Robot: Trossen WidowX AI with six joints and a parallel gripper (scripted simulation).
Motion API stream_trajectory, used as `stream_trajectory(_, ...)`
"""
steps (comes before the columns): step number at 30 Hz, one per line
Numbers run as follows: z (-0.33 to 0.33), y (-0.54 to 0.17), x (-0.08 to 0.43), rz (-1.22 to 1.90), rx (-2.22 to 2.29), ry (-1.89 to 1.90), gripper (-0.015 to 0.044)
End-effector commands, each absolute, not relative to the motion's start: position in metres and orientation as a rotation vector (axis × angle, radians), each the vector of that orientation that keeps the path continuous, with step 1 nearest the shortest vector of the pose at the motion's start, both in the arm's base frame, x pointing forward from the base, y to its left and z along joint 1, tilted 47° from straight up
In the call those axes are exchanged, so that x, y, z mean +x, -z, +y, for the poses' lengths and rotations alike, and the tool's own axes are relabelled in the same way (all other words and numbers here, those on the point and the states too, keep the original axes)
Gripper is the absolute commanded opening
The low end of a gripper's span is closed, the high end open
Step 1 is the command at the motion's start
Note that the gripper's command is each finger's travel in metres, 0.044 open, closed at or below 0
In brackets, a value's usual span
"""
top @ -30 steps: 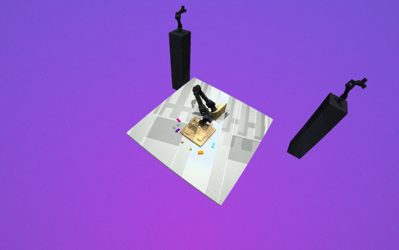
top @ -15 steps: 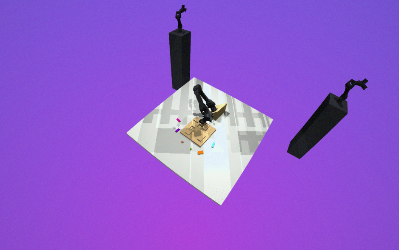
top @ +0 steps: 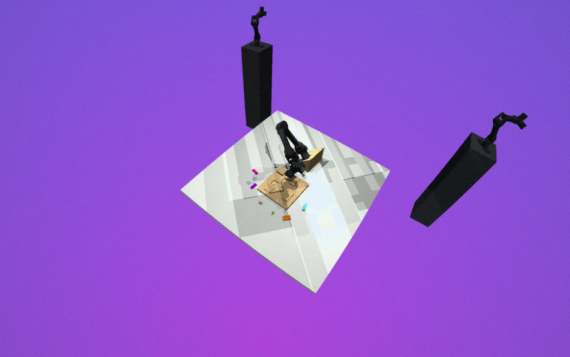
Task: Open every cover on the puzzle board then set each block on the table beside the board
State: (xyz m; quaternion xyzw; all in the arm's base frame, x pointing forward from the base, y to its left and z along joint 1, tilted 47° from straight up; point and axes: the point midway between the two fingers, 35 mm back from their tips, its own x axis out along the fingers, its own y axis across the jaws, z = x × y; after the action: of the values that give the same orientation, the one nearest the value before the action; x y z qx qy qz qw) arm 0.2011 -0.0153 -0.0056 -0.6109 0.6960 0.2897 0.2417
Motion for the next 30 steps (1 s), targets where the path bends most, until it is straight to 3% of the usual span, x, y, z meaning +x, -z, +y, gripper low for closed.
stream_trajectory(1,-0.008,0.010,0.219,1.886,-1.753,-0.945,0.0000)
stream_trajectory(15,0.020,0.035,0.290,1.679,-2.080,-1.684,0.0000)
stream_trajectory(30,0.044,0.077,0.349,1.206,-2.288,-2.490,0.0000)
